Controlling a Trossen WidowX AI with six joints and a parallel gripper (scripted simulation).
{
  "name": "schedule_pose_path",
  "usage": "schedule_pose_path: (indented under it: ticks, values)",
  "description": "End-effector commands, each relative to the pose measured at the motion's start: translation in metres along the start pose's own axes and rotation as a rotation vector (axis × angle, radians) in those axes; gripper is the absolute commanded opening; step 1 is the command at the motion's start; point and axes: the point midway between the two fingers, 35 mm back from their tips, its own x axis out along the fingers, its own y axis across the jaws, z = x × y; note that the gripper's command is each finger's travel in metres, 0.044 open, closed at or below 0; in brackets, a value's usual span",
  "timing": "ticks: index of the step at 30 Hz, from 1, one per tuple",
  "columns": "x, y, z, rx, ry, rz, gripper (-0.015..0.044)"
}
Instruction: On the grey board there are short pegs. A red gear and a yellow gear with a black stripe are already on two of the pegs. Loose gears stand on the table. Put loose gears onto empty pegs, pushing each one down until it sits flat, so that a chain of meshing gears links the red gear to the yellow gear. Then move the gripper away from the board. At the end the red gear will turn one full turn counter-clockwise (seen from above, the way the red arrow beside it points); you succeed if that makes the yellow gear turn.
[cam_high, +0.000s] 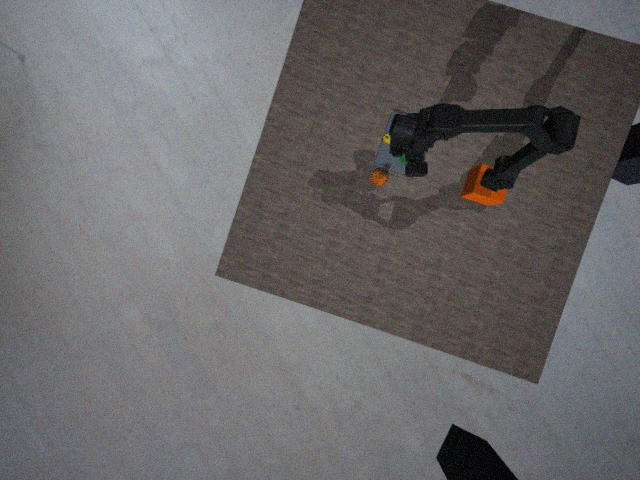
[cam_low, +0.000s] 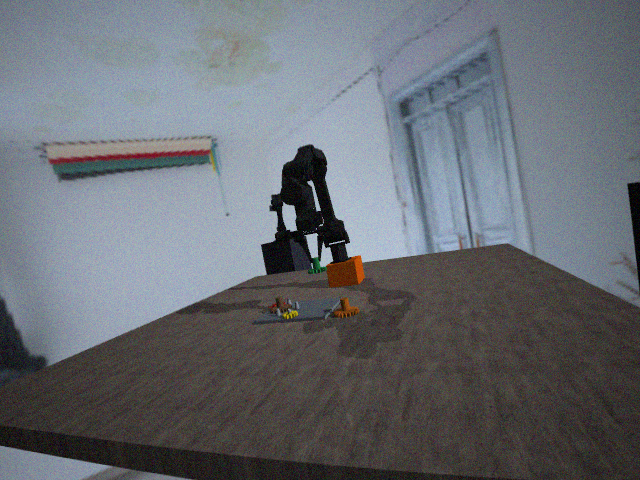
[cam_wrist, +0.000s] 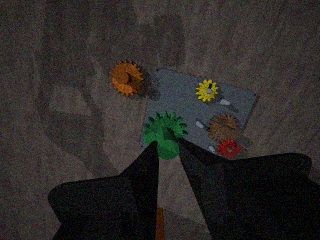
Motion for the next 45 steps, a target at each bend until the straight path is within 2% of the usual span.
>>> schedule_pose_path:
  ticks: [1,39,45]
  values:
    - [0.006,-0.012,0.004,-0.007,0.000,0.001,0.0000]
    - [0.046,-0.124,0.006,-0.035,0.018,-0.021,0.0000]
    - [0.047,-0.128,0.006,-0.036,0.019,-0.021,0.0000]
